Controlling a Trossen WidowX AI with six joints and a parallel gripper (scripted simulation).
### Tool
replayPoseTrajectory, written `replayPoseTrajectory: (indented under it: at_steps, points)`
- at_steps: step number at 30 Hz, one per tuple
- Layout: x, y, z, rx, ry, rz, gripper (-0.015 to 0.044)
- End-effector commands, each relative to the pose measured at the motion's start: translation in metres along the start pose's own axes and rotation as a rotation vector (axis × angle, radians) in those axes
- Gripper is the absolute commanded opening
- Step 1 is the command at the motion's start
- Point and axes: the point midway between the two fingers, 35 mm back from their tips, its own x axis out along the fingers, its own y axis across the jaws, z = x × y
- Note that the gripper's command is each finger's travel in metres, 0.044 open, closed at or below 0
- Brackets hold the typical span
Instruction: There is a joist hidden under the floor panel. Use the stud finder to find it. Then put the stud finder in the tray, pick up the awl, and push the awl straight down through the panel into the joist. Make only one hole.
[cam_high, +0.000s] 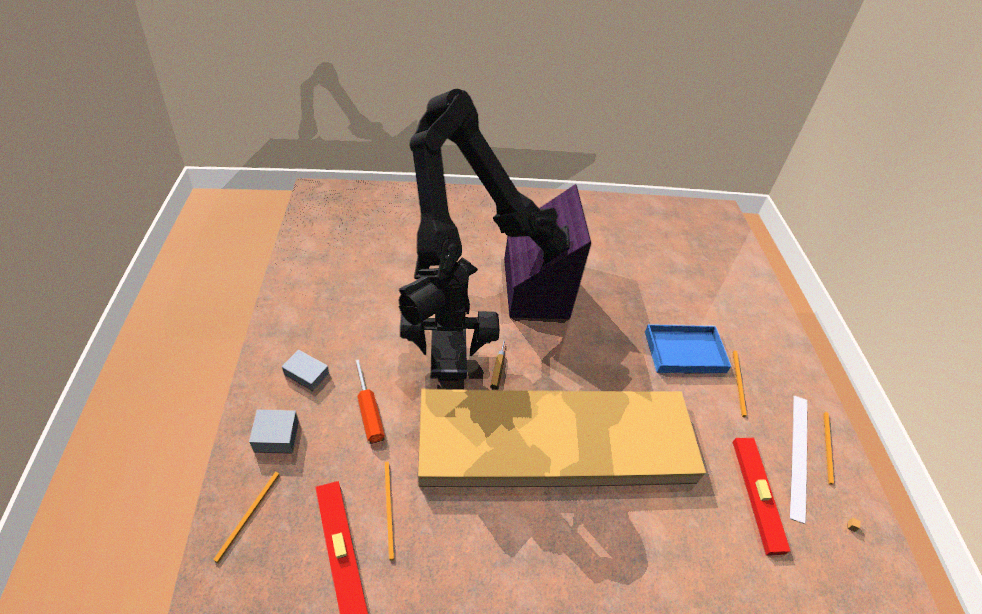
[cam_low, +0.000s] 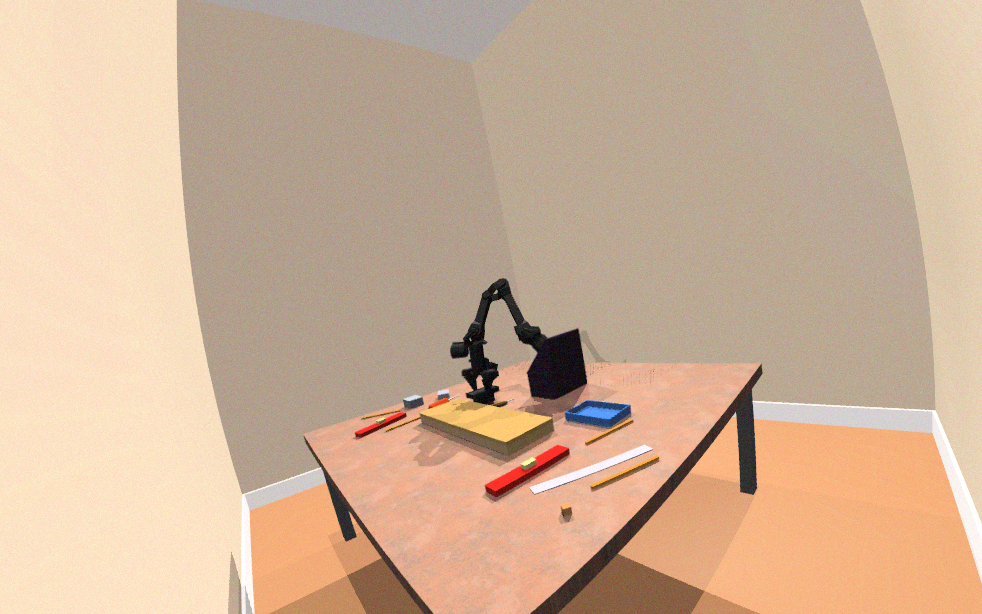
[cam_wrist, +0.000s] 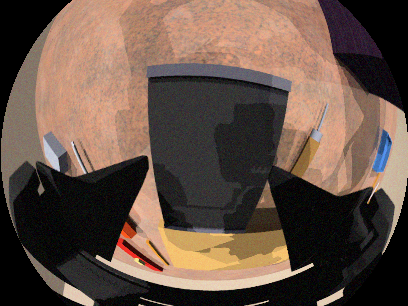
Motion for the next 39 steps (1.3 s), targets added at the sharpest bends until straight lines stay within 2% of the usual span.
replayPoseTrajectory:
  at_steps: [1,2,14,25,39]
  points:
    - [0.002,-0.002,0.001,-0.006,0.0,-0.005,0.0387]
    - [0.002,-0.002,0.001,-0.006,0.0,-0.005,0.0361]
    - [0.002,-0.002,0.001,-0.006,0.0,-0.005,0.0281]
    - [-0.011,-0.002,-0.001,-0.005,0.0,-0.006,0.0]
    - [-0.032,-0.003,-0.002,-0.005,0.001,-0.006,0.0]
